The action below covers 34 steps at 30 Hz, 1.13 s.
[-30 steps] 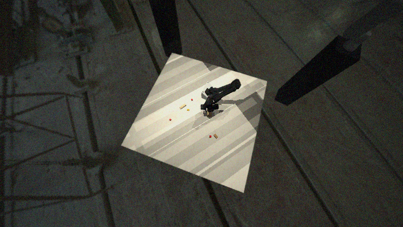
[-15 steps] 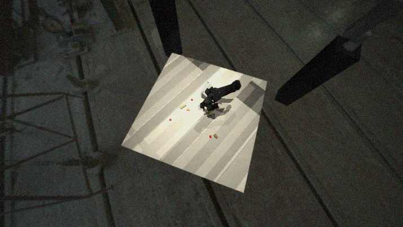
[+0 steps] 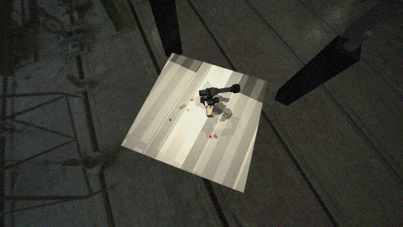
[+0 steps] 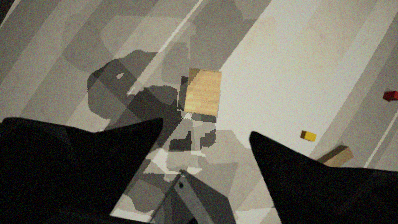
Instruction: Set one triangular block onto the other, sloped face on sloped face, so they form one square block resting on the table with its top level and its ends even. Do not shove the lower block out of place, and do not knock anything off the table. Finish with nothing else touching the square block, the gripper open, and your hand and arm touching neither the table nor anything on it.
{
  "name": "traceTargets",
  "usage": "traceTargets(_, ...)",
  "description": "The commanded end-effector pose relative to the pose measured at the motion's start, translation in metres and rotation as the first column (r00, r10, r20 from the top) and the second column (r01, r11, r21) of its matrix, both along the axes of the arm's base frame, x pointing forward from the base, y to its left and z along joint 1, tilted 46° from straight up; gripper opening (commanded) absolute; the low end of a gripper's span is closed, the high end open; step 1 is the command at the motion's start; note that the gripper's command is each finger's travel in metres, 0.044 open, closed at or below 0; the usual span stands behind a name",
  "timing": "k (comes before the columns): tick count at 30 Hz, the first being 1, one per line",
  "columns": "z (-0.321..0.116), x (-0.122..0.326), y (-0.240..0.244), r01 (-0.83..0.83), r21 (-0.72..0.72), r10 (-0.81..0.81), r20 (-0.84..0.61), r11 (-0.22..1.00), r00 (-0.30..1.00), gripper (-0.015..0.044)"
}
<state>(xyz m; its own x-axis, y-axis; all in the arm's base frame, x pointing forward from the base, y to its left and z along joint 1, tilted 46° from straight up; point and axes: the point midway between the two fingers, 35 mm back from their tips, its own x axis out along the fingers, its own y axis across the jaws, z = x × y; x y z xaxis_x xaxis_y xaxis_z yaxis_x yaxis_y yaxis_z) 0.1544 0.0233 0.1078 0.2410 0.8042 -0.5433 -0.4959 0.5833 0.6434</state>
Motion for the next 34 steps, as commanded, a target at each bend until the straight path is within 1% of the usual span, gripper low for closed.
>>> traceTargets(1,0.0155,-0.0039,-0.0115,-0.011,0.022,0.011,0.024,1.000,1.000,0.0440)
traceTargets(4,0.0096,-0.0020,-0.0079,0.001,0.015,-0.002,0.015,1.000,1.000,0.0440)
traceTargets(34,0.0096,-0.0020,-0.0079,0.001,0.015,-0.002,0.015,1.000,1.000,0.0440)
